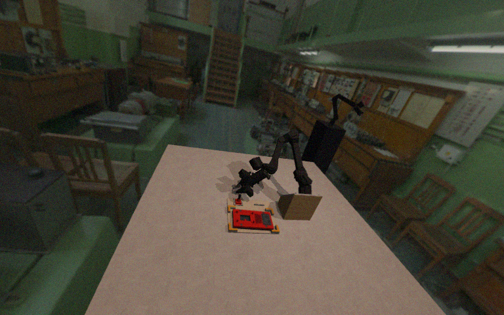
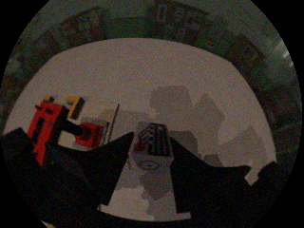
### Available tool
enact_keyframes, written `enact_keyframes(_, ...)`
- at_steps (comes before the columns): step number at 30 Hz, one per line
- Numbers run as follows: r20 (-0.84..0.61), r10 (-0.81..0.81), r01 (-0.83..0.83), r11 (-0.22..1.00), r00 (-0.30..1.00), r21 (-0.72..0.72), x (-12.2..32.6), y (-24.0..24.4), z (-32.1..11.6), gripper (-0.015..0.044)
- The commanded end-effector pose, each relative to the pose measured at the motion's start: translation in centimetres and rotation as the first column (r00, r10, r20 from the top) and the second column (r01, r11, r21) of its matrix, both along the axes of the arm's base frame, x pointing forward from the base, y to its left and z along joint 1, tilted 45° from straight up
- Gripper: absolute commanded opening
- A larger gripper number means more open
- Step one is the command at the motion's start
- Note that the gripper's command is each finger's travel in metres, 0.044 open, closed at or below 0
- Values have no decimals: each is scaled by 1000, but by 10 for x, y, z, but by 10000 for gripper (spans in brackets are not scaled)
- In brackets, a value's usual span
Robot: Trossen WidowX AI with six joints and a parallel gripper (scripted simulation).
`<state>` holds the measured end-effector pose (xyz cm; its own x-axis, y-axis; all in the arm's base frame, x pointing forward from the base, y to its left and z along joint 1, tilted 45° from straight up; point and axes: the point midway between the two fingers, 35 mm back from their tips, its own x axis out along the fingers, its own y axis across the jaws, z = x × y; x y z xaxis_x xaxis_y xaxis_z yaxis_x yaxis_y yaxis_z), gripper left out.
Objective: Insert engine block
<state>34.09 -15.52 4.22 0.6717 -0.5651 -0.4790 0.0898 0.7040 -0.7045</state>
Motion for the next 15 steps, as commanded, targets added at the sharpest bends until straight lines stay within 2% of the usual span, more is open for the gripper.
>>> enact_keyframes(1, 0, 0, 0, 1000, 1000, 0, 0, 0, 0, 289)
enact_keyframes(7, 0, 0, 0, 1000, 1000, 0, 0, 0, 0, 440)
enact_keyframes(15, -13, -13, 13, 1000, 1000, 1, -10, 9, 8, 440)
